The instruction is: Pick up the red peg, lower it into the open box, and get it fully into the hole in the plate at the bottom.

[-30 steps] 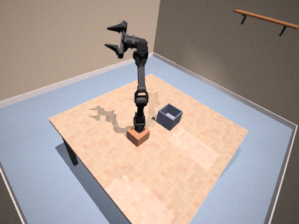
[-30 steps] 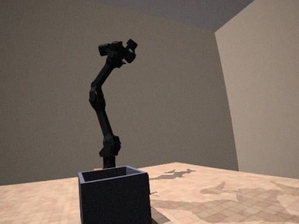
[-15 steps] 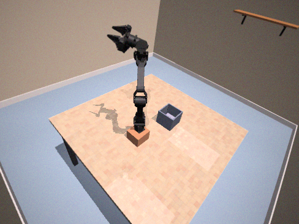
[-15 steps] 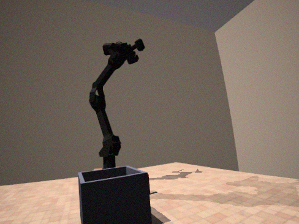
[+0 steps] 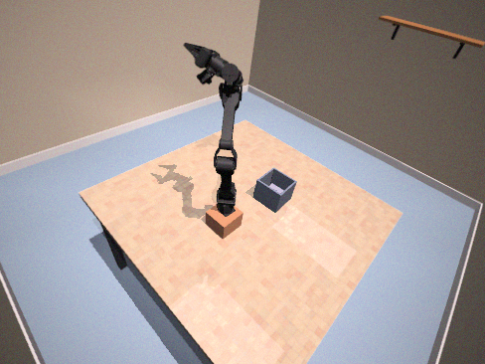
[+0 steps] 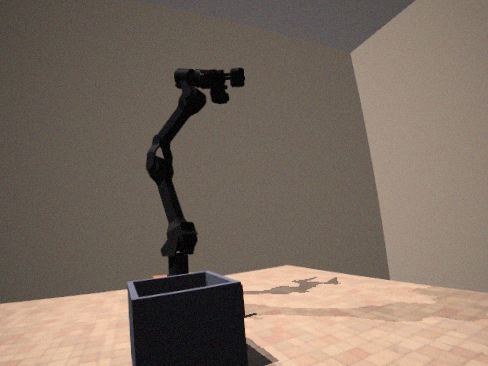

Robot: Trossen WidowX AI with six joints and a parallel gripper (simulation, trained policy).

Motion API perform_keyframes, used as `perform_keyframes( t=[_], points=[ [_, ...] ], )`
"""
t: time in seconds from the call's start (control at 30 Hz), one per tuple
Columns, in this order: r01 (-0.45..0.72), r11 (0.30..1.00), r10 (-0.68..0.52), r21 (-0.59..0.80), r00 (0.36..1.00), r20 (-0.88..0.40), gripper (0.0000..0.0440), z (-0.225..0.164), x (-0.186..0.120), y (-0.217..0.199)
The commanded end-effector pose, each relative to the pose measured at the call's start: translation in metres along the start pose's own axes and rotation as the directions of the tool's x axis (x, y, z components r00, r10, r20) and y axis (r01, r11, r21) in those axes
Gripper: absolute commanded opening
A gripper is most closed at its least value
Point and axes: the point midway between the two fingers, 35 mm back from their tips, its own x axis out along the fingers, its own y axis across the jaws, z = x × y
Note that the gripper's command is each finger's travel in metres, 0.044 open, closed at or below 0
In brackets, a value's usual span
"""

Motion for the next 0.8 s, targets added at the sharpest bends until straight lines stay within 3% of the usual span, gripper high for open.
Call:
perform_keyframes(
  t=[0.0, 0.37, 0.77],
  points=[
    [-0.049, 0.990, 0.055, 0.130, 0.997, -0.046, 0.0440, -0.005, -0.005, 0.018],
    [-0.112, 0.884, 0.205, 0.454, 0.965, -0.161, 0.0440, -0.018, -0.022, 0.060],
    [-0.065, 0.669, 0.381, 0.740, 0.886, -0.266, 0.0440, -0.027, -0.052, 0.107]
  ],
)
